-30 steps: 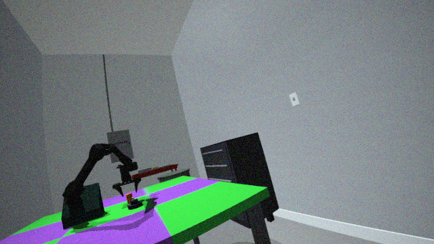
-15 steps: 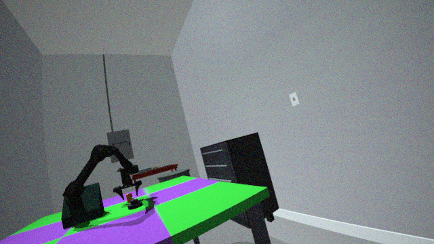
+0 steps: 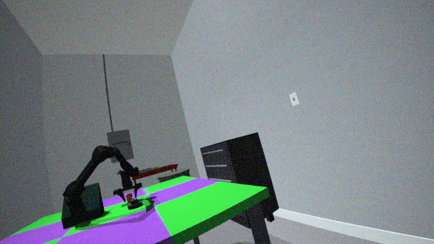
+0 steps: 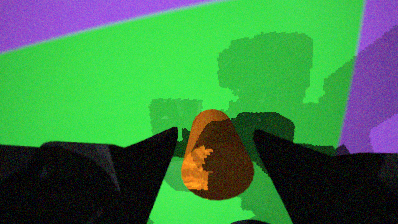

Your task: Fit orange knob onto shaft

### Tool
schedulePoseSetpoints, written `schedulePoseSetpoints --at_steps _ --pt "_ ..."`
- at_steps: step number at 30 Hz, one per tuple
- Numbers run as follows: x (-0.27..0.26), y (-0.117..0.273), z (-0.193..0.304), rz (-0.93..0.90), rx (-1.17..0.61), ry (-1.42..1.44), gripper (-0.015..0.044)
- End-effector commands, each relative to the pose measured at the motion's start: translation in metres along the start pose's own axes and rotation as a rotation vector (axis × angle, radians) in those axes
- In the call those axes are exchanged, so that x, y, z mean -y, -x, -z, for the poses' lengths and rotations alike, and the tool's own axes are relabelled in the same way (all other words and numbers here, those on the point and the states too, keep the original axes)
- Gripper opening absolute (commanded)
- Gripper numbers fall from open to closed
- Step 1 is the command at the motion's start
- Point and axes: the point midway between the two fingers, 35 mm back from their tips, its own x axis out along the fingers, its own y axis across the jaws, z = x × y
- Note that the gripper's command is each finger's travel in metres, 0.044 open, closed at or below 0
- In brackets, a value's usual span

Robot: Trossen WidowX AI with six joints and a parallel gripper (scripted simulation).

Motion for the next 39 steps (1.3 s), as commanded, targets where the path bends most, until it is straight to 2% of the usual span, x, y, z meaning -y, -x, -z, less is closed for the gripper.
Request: schedulePoseSetpoints --at_steps 1,3,11,17,39 --pt "-0.002 -0.003 0.001 -0.004 -0.008 0.007 0.0256" --pt "-0.002 -0.003 0.001 -0.004 -0.008 0.007 0.0204" --pt "-0.002 -0.003 0.001 -0.004 -0.008 0.007 0.0150" --pt "0.000 0.007 -0.001 -0.004 -0.005 0.008 0.0000" --pt "0.005 0.073 -0.008 -0.006 0.004 0.009 0.0000"
